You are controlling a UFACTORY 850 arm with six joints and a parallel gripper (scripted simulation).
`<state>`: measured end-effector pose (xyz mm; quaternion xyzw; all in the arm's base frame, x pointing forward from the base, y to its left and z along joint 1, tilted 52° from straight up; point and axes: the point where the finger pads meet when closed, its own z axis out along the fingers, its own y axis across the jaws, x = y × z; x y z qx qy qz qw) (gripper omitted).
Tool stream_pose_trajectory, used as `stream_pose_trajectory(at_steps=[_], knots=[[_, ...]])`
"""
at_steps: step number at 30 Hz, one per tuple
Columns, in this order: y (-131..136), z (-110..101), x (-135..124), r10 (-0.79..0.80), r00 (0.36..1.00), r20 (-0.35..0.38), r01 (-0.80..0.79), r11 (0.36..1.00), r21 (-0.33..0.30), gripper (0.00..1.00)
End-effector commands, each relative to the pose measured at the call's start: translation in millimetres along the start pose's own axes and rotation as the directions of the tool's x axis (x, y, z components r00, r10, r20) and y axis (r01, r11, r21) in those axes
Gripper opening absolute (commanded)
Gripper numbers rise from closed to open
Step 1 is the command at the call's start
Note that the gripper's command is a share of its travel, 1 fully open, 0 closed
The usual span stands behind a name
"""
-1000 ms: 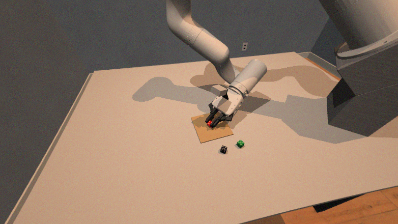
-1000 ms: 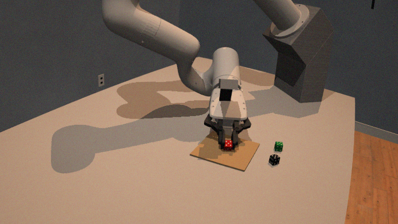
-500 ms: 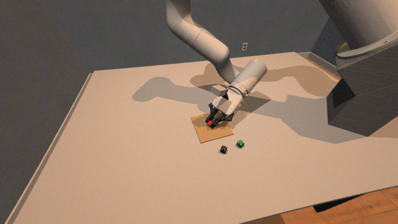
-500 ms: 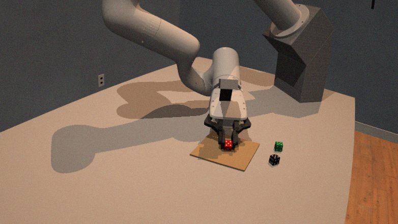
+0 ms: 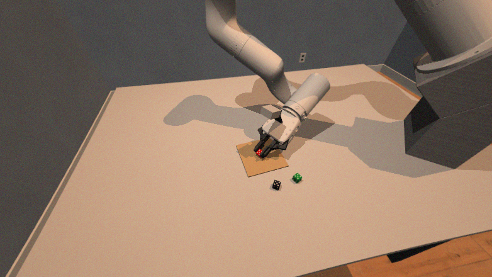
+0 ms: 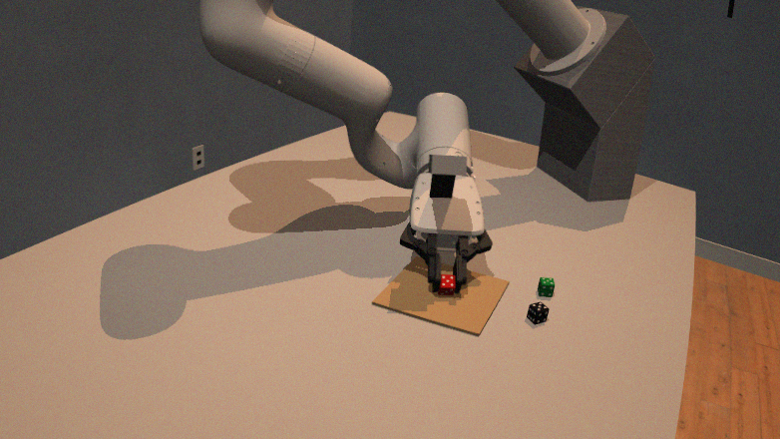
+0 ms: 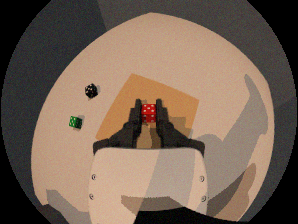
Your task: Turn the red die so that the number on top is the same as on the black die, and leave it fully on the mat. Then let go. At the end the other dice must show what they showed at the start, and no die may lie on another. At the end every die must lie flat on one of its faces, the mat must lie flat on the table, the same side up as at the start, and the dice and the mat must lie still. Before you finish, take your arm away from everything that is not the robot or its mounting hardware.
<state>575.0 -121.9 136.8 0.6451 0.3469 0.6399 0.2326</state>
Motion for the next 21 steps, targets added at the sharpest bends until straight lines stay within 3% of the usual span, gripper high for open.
stream_pose_trajectory(at_steps=[1,10,21], knots=[[-0.1,-0.1,0.3,0.000,1.000,0.000,0.000,1.000,0.000,0.23],[-0.1,-0.1,0.3,0.000,1.000,0.000,0.000,1.000,0.000,0.36],[-0.1,-0.1,0.3,0.000,1.000,0.000,0.000,1.000,0.000,0.36]])
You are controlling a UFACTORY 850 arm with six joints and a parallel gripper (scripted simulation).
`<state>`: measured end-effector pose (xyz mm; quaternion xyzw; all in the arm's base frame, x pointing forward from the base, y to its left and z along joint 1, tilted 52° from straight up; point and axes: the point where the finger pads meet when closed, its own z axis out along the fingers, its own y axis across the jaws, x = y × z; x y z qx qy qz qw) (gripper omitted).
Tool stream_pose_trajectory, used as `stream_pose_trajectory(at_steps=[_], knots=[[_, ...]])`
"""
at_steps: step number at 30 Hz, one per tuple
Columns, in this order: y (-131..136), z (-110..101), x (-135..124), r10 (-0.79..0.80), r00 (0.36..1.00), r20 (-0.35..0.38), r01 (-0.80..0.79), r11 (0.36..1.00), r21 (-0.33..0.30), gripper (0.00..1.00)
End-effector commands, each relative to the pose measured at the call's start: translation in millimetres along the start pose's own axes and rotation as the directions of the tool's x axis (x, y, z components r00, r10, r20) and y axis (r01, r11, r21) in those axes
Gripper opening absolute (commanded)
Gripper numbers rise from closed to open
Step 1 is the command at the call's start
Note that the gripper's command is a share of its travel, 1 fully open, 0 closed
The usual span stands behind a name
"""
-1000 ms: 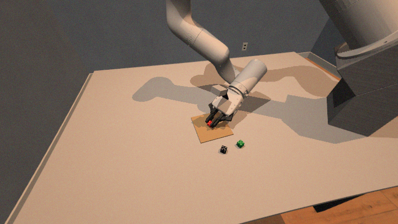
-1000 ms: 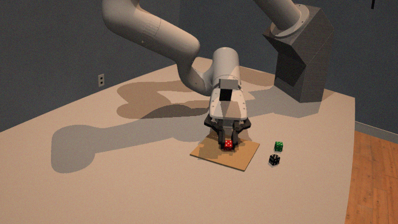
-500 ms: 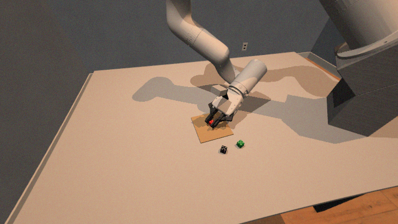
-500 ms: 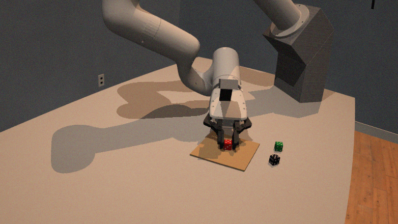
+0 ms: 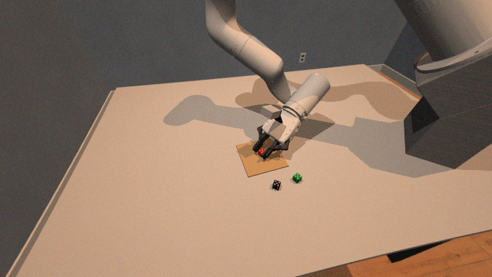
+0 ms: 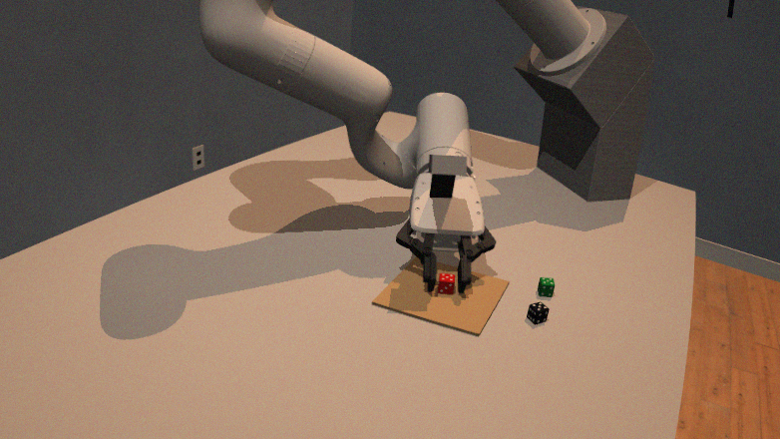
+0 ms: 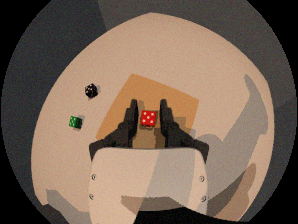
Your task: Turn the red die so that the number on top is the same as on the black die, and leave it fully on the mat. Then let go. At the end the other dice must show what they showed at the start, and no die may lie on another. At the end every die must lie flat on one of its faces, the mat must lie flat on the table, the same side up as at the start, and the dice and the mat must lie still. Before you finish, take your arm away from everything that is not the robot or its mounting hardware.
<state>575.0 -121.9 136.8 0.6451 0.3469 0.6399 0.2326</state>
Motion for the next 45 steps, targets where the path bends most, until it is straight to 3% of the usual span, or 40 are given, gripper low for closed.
stream_pose_trajectory(at_steps=[1,36,45], knots=[[-0.1,-0.1,0.3,0.000,1.000,0.000,0.000,1.000,0.000,0.36],[-0.1,-0.9,0.3,0.000,1.000,0.000,0.000,1.000,0.000,0.36],[-0.1,-24.6,0.3,0.000,1.000,0.000,0.000,1.000,0.000,0.36]])
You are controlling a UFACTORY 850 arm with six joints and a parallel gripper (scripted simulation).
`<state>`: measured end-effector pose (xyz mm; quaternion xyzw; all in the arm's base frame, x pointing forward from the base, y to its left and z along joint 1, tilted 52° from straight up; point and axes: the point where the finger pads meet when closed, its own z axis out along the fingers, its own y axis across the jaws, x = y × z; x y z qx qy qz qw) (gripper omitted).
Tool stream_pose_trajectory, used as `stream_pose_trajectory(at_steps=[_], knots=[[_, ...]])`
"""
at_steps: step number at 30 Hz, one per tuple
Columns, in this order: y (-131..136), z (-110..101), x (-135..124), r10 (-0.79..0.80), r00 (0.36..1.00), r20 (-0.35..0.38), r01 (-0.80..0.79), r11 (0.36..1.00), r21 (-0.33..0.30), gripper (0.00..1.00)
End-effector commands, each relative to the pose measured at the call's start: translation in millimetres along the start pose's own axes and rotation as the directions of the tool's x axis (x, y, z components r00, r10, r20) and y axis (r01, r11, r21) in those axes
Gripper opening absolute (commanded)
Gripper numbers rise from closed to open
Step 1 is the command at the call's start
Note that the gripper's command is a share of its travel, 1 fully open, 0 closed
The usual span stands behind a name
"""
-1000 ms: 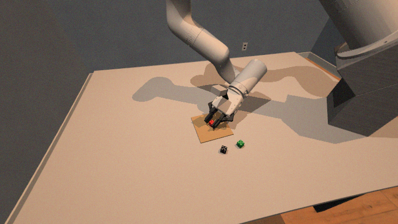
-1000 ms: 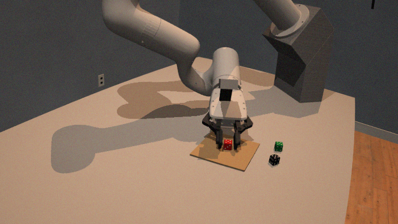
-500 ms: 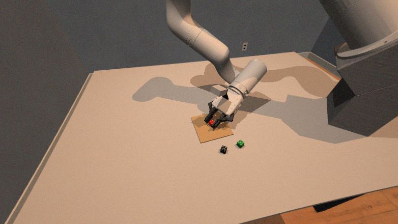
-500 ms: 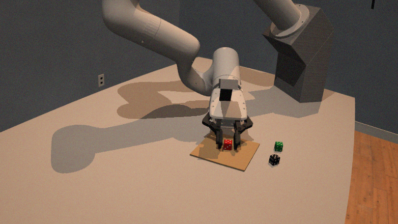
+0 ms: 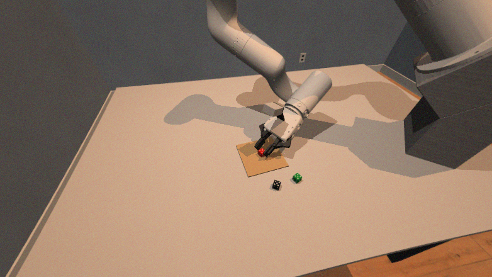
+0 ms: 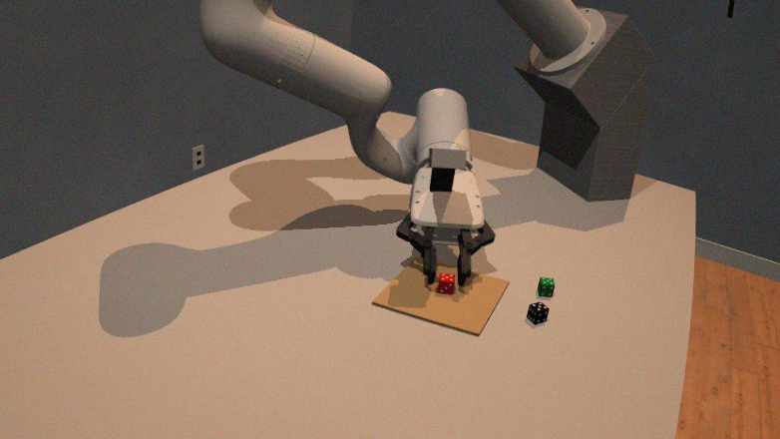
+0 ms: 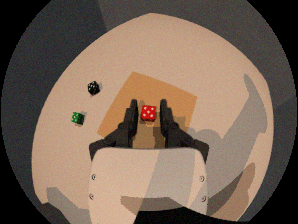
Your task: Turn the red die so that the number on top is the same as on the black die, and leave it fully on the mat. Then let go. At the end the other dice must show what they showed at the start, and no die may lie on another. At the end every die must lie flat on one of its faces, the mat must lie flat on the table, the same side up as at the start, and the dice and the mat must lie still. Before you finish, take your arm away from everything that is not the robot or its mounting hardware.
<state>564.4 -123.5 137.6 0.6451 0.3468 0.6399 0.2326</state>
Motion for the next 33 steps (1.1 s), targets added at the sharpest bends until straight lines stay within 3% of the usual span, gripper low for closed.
stream_pose_trajectory(at_steps=[1,6,18,33], knots=[[-0.1,-17.7,0.3,0.000,1.000,0.000,0.000,1.000,0.000,0.36],[-0.1,-34.1,0.3,0.000,1.000,0.000,0.000,1.000,0.000,0.36],[-0.1,-40.3,2.2,0.000,1.000,0.000,0.000,1.000,0.000,0.36],[0.0,-63.1,45.1,0.000,1.000,0.000,0.000,1.000,0.000,0.36]])
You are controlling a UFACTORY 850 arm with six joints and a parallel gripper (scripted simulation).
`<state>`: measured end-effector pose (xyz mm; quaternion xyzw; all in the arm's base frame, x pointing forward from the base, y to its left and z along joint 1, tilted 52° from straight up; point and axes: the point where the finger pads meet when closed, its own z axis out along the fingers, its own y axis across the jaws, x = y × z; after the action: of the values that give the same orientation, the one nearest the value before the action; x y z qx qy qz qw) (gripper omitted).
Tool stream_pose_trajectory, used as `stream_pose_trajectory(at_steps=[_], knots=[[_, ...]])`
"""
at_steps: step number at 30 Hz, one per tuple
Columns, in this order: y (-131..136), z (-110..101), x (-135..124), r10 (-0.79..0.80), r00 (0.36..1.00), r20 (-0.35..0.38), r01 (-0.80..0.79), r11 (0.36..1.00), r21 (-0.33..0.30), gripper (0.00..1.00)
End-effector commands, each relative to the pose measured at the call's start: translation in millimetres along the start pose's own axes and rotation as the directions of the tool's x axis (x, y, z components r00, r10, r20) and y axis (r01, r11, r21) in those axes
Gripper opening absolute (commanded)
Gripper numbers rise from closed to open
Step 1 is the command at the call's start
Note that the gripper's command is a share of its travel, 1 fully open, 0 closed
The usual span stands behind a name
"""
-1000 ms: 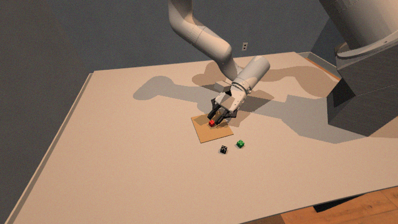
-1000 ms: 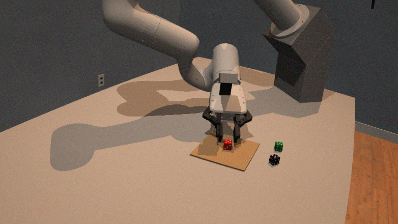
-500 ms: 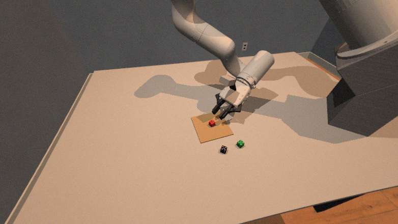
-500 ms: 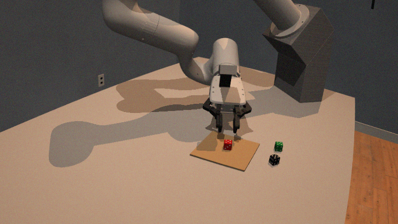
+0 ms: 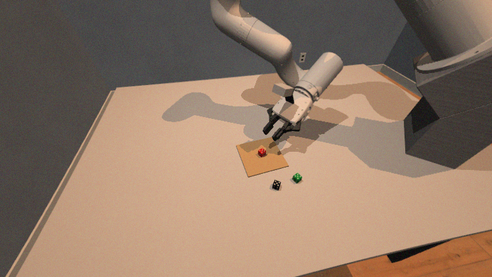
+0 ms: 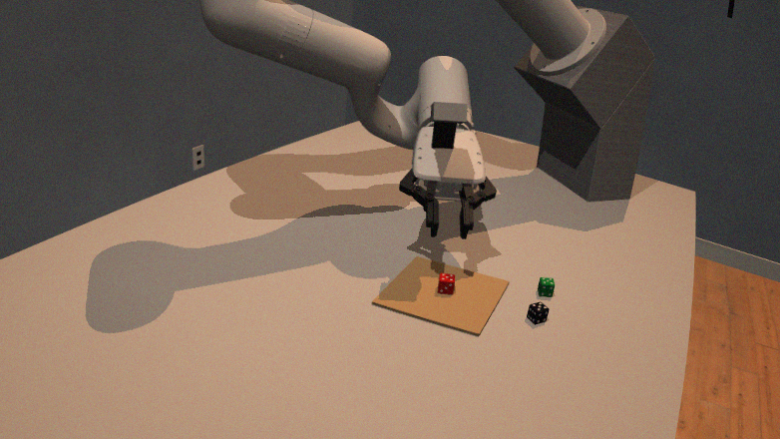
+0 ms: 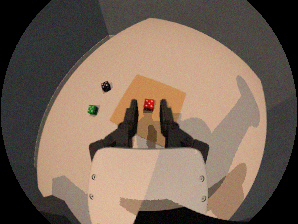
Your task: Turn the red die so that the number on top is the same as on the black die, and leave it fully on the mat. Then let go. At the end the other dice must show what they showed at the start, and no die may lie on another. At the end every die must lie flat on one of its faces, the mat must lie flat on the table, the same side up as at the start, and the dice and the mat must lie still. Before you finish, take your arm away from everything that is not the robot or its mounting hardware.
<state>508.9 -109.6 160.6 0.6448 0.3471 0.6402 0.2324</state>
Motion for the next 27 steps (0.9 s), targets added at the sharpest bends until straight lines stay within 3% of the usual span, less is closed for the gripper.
stream_pose_trajectory(at_steps=[1,15,19,24,27], knots=[[0.1,-10.1,18.8,0.000,1.000,0.001,0.000,1.000,0.000,0.36],[-0.1,-11.6,25.6,-0.001,1.000,0.025,0.001,1.000,0.002,0.36],[-0.1,-9.1,29.4,-0.002,0.995,0.098,0.001,1.000,0.002,0.36],[0.0,-4.4,37.8,-0.001,0.967,0.255,0.001,1.000,0.001,0.36],[0.1,-4.4,38.2,0.000,0.965,0.262,0.000,1.000,0.000,0.36]])
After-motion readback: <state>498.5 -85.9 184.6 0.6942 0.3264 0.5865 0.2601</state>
